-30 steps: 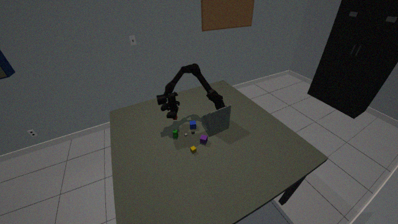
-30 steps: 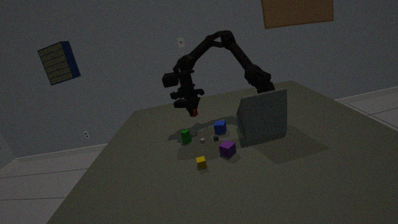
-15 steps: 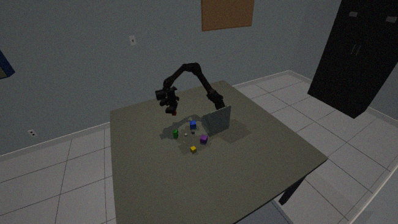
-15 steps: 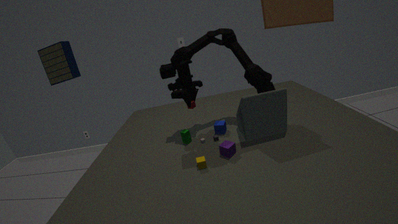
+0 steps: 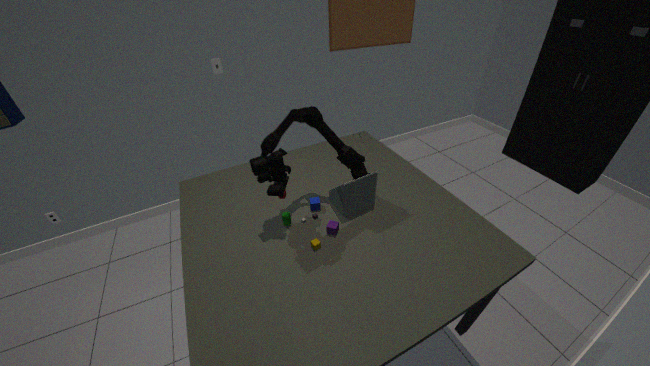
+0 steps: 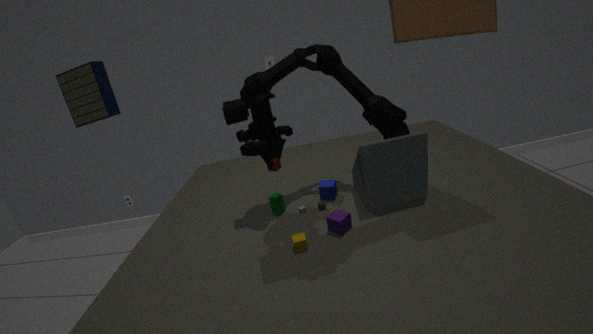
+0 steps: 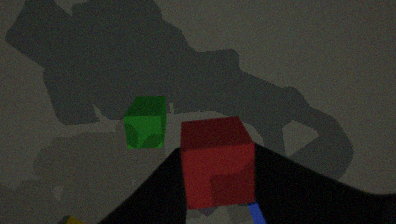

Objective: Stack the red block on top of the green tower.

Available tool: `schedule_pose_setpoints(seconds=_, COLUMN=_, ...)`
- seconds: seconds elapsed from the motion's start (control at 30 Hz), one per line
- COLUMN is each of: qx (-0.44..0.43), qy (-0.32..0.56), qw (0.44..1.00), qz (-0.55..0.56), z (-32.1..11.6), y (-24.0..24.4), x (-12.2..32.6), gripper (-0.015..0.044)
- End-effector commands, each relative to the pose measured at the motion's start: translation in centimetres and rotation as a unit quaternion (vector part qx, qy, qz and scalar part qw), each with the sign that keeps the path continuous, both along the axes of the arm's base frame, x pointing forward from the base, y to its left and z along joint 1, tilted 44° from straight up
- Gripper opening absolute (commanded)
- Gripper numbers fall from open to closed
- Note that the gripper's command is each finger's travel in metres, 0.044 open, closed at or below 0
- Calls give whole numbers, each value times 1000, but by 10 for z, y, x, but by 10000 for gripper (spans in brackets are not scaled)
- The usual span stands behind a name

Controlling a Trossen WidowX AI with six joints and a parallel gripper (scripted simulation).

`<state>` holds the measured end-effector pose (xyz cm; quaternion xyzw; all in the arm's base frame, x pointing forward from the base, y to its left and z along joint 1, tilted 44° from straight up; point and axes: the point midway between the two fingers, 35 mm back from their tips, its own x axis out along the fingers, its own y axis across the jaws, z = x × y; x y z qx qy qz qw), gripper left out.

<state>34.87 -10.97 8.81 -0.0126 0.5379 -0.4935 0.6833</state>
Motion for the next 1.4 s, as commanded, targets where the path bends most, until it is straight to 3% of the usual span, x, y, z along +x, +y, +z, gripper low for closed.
schedule_pose_setpoints(seconds=0.0, qx=1, qy=2, qw=1000, qz=-2, z=-17, y=14, x=10, gripper=0)
schedule_pose_setpoints(seconds=0.27, qx=0, qy=2, qw=1000, qz=-2, z=-38, y=35, x=21, gripper=0)
schedule_pose_setpoints(seconds=0.9, qx=-1, qy=2, qw=1000, qz=-2, z=-79, y=-7, x=16, gripper=0)
schedule_pose_setpoints(seconds=1.37, qx=-1, qy=2, qw=1000, qz=-2, z=-80, y=-7, x=16, gripper=0)
